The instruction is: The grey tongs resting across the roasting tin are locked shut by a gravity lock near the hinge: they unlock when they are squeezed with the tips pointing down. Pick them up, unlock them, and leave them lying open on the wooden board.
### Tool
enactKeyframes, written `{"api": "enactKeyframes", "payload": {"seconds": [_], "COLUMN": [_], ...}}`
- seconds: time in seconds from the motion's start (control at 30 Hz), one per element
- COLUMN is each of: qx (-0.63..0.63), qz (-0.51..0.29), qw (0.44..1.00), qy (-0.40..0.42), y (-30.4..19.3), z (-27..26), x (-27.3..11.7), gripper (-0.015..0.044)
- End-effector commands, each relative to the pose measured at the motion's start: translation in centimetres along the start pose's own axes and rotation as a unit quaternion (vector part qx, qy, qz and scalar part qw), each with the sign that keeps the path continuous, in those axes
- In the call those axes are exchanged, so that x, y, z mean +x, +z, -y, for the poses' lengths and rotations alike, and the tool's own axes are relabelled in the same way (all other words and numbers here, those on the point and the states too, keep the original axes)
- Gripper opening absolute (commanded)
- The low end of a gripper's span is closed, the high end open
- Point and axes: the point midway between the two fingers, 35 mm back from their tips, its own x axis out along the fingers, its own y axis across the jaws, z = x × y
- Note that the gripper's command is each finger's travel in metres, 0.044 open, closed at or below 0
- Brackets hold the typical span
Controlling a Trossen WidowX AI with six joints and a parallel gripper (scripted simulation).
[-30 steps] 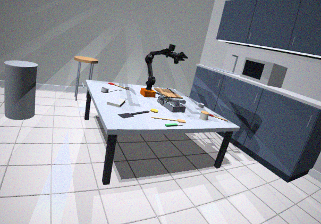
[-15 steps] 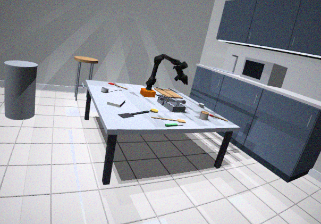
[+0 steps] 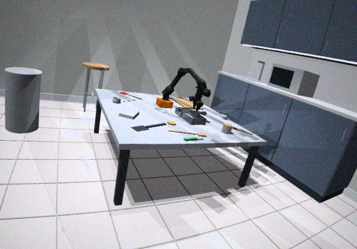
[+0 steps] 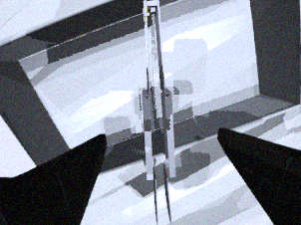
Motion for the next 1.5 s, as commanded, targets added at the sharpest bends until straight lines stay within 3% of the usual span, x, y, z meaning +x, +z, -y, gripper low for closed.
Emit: {"api": "enactKeyframes", "payload": {"seconds": [0.0, 1.47], "qx": [-0.005, -0.005], "qz": [0.004, 0.004], "qw": [1.0, 1.0], "qy": [0.008, 0.008], "y": [0.6, 0.9], "z": [-0.5, -0.7], "x": [-0.5, 5.3], "gripper": [0.044, 0.044]}}
